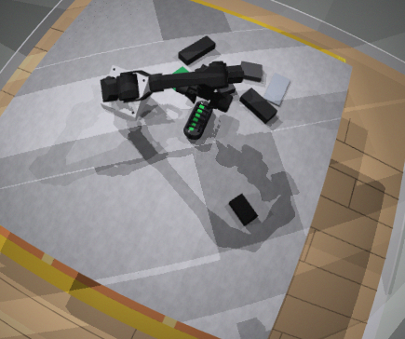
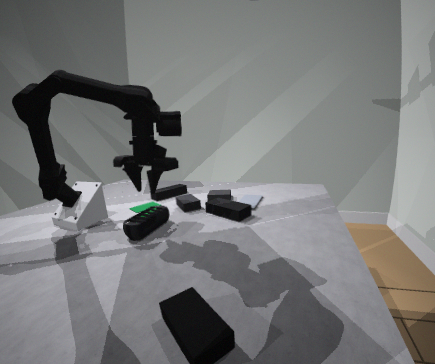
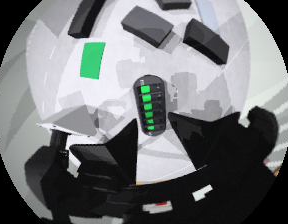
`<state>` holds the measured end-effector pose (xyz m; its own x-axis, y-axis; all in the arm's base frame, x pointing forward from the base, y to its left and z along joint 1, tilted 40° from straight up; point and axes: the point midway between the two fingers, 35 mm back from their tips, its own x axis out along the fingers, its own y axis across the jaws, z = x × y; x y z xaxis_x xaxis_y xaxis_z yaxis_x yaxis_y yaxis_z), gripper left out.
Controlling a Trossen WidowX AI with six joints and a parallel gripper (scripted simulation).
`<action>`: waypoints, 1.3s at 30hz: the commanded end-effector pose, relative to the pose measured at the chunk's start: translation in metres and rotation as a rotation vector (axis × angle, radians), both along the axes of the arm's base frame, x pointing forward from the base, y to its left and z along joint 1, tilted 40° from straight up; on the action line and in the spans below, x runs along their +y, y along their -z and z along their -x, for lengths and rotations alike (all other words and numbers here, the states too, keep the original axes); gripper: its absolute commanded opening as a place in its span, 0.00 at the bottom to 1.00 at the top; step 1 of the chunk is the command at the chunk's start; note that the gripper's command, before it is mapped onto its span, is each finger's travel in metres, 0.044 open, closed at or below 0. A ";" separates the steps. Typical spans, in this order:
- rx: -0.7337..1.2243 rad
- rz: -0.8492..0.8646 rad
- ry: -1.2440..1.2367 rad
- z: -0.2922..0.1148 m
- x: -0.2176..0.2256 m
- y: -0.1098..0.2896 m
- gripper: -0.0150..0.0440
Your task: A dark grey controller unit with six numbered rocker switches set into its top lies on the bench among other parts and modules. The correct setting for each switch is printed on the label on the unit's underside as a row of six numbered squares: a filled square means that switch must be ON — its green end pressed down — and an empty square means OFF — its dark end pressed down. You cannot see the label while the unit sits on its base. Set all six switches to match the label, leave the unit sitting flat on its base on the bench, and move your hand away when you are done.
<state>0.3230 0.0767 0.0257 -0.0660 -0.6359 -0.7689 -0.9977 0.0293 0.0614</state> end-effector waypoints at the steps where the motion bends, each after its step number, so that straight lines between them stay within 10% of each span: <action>1: 0.053 0.003 0.039 -0.020 0.001 0.015 0.47; 6: 0.108 0.003 0.088 -0.045 0.000 0.036 0.25; 39: 0.157 0.003 0.131 -0.063 -0.027 0.085 0.25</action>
